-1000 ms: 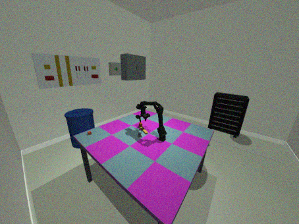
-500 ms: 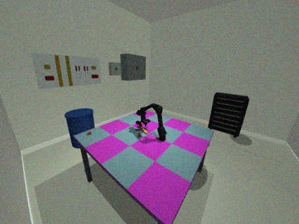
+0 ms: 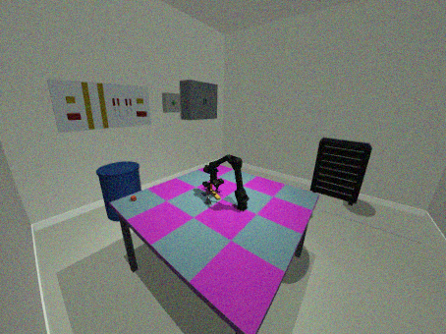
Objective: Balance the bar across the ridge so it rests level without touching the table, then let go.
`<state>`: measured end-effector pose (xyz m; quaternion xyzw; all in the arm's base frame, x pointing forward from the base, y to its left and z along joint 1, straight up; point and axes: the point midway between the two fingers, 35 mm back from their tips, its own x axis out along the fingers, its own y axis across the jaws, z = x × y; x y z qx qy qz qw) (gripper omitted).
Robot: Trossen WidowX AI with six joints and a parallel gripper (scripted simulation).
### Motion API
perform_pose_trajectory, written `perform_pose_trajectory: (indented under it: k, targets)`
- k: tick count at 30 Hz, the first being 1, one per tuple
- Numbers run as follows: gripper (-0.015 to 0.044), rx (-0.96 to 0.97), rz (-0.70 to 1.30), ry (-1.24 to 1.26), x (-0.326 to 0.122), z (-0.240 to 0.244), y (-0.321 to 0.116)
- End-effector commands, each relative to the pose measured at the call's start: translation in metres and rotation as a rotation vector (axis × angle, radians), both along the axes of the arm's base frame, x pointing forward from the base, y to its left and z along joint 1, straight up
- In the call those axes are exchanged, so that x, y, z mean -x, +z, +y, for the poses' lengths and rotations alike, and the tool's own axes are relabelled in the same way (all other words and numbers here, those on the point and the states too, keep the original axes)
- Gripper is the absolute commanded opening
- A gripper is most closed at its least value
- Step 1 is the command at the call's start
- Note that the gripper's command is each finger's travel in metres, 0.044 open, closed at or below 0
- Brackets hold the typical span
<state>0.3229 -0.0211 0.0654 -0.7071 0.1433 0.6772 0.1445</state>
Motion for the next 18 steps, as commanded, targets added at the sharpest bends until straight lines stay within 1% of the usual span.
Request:
perform_pose_trajectory:
  k: [1,18]
  targets:
    - [0.0315,-0.005,0.016,0.006,0.0018,0.0007,-0.0119]
    - [0.0315,-0.005,0.016,0.006,0.0019,0.0007,-0.0176]
